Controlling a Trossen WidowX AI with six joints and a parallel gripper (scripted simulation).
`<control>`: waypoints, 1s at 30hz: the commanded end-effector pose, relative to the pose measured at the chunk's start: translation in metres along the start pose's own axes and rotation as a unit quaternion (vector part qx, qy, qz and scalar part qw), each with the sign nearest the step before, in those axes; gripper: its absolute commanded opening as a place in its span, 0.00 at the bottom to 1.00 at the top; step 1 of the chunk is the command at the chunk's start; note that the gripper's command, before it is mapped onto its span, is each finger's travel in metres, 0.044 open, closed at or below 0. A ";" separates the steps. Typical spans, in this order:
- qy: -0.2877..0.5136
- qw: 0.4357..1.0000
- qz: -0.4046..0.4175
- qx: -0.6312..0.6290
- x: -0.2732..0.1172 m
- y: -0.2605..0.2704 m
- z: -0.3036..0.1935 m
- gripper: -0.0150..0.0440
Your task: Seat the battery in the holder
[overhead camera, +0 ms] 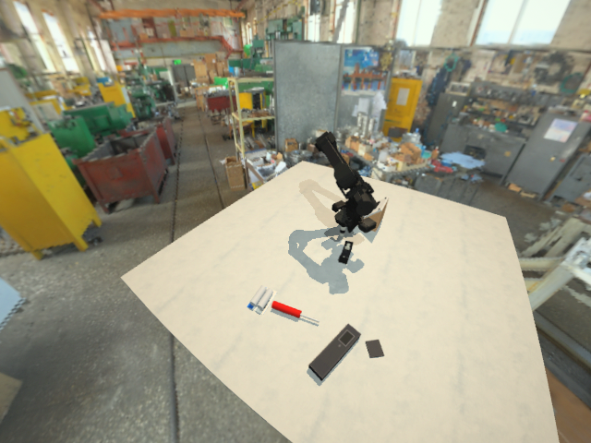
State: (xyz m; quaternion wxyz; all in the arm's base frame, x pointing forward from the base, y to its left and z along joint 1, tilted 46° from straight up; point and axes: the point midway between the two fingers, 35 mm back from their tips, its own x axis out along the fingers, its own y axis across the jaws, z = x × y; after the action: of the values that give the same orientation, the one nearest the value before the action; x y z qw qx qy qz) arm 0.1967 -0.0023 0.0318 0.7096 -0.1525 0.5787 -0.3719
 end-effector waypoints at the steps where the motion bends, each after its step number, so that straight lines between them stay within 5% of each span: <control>1: -0.001 1.000 -0.001 -0.001 0.001 -0.006 0.001 0.25; 30: -0.001 1.000 -0.002 -0.002 0.001 -0.054 0.001 0.25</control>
State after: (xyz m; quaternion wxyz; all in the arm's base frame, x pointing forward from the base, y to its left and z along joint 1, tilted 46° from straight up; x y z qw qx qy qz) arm 0.1822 -0.0356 0.0635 0.7112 -0.1514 0.5772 -0.3717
